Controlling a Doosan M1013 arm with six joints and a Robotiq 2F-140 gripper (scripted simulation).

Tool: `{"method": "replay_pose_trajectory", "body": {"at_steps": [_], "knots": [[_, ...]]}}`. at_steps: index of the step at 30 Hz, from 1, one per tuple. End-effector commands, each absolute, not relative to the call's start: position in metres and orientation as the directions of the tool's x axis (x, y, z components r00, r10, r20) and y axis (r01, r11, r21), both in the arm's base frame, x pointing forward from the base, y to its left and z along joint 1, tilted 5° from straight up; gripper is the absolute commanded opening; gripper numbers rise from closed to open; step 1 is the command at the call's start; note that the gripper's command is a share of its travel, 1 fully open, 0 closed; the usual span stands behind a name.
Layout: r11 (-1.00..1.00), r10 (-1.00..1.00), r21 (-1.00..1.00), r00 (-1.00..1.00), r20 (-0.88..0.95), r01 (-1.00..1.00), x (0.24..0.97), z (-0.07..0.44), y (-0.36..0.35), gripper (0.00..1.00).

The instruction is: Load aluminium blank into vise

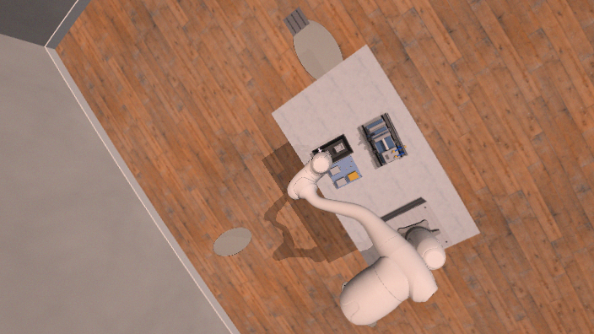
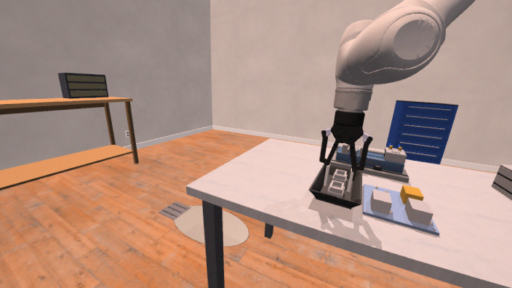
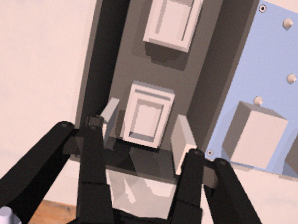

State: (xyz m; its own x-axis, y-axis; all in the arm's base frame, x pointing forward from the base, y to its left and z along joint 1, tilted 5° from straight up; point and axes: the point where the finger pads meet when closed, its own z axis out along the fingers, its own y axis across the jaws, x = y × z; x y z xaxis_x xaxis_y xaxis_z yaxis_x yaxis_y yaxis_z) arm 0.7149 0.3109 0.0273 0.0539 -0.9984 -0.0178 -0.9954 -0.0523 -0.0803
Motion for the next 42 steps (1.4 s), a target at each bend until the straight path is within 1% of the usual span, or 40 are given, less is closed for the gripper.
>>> {"method": "replay_pose_trajectory", "body": {"at_steps": [1, 7, 14, 16, 31, 42], "knots": [[-0.052, -0.998, -0.080, 0.054, -0.018, -0.995, 0.715, 0.029, 0.311, 0.40], [-0.052, -0.998, -0.080, 0.054, -0.018, -0.995, 0.714, 0.040, 0.311, 0.40], [-0.052, -0.998, -0.080, 0.054, -0.018, -0.995, 0.712, 0.069, 0.310, 0.40], [-0.052, -0.998, -0.080, 0.054, -0.018, -0.995, 0.712, 0.069, 0.310, 0.40], [-0.052, -0.998, -0.080, 0.054, -0.018, -0.995, 0.705, 0.151, 0.308, 0.40], [-0.052, -0.998, -0.080, 0.054, -0.018, -0.995, 0.704, 0.171, 0.308, 0.40]]}}
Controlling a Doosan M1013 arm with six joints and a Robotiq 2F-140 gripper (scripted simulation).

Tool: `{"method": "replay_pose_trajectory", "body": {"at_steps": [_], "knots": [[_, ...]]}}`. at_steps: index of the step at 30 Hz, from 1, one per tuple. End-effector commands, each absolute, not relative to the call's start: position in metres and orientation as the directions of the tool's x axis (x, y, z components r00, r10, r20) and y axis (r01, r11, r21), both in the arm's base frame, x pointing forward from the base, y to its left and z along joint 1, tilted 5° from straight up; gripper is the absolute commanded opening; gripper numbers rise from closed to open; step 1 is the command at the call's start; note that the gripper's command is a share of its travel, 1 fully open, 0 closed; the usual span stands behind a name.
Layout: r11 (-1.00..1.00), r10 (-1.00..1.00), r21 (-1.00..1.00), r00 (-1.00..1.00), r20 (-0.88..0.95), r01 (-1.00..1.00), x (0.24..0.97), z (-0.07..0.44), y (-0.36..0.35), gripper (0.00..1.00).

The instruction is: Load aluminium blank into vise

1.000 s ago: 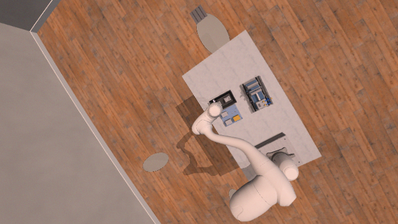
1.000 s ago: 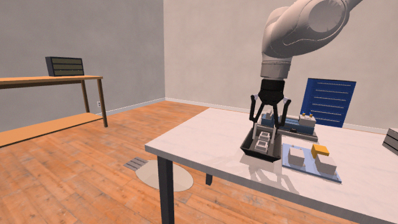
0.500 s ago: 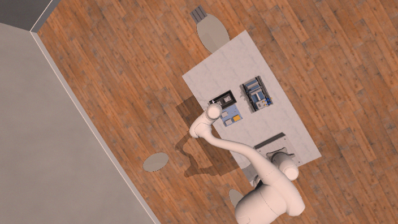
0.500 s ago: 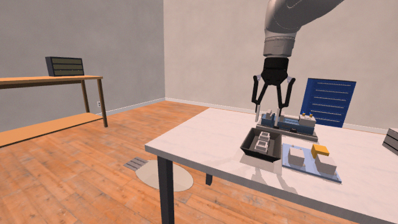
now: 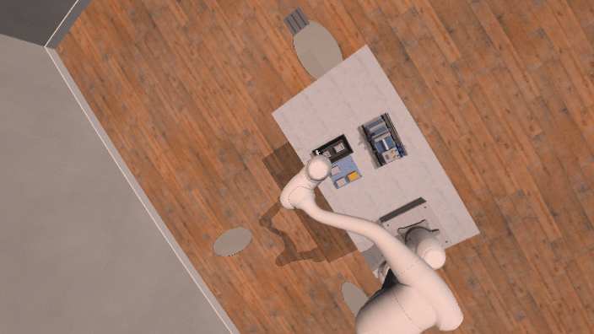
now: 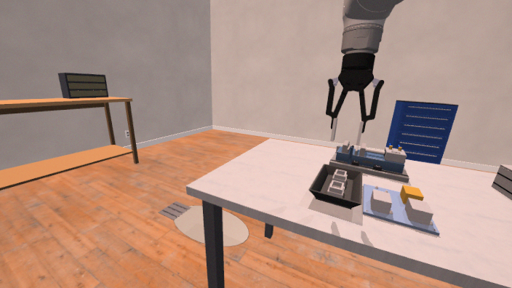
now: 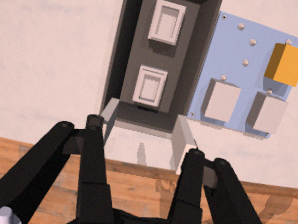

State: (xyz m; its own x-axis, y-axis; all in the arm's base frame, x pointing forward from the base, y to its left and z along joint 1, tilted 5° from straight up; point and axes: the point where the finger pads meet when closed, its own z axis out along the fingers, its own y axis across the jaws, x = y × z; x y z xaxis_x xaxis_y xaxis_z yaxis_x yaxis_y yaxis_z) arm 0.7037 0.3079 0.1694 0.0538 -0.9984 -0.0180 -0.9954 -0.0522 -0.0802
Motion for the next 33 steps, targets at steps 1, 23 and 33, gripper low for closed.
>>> {"method": "replay_pose_trajectory", "body": {"at_steps": [1, 23, 33], "knots": [[-0.052, -0.998, -0.080, 0.054, -0.018, -0.995, 0.7035, 0.1711, 0.3078, 0.40], [-0.052, -0.998, -0.080, 0.054, -0.018, -0.995, 0.7035, 0.1712, 0.3078, 0.00], [-0.052, -0.998, -0.080, 0.054, -0.018, -0.995, 0.7035, 0.1712, 0.3078, 0.00]]}}
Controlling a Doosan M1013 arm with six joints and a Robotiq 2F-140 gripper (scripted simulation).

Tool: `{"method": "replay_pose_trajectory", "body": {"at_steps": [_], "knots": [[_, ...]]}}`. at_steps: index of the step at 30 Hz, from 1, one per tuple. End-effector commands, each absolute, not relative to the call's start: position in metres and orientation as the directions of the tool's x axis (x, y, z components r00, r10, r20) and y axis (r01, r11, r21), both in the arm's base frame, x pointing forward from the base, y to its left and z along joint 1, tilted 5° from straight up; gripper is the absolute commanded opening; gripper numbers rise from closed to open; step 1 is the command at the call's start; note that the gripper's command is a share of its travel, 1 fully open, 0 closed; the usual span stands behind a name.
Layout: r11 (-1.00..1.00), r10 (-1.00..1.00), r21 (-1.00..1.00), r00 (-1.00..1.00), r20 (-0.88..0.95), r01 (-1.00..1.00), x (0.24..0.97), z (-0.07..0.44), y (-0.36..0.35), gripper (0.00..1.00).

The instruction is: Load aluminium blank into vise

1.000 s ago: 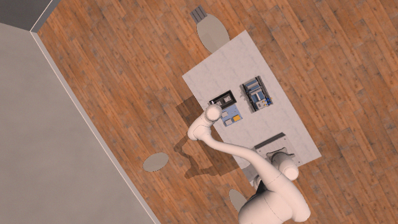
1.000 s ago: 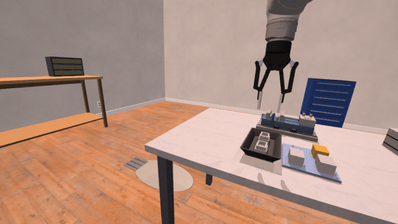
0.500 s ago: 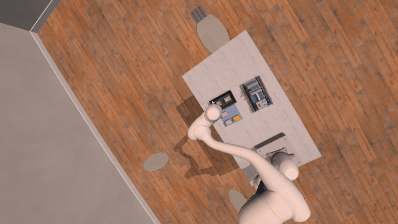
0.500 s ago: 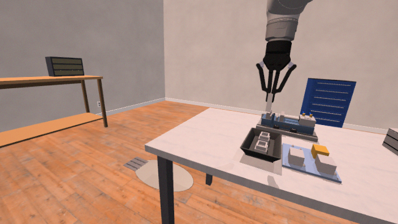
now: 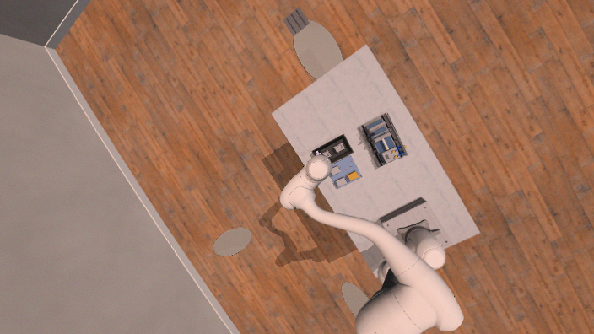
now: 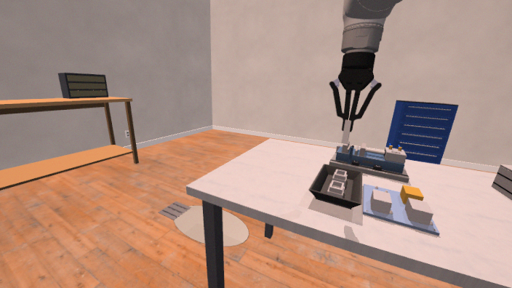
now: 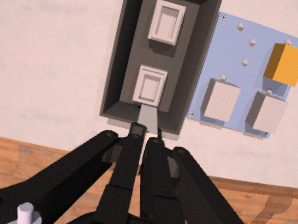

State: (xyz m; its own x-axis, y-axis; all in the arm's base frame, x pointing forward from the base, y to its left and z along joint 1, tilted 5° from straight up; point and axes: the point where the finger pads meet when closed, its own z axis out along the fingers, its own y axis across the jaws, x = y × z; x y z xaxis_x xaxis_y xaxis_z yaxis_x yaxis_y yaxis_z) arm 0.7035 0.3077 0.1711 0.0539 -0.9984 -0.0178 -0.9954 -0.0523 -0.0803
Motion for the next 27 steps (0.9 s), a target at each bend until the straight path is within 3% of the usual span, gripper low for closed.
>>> {"method": "replay_pose_trajectory", "body": {"at_steps": [1, 9, 22, 26, 27], "knots": [[-0.052, -0.998, -0.080, 0.054, -0.018, -0.995, 0.703, 0.171, 0.308, 0.00], [-0.052, -0.998, -0.080, 0.054, -0.018, -0.995, 0.670, 0.171, 0.308, 0.00], [-0.052, -0.998, -0.080, 0.054, -0.018, -0.995, 0.505, 0.156, 0.291, 0.00], [-0.052, -0.998, -0.080, 0.054, -0.018, -0.995, 0.493, 0.154, 0.289, 0.00], [-0.052, -0.998, -0.080, 0.054, -0.018, -0.995, 0.493, 0.154, 0.289, 0.40]]}}
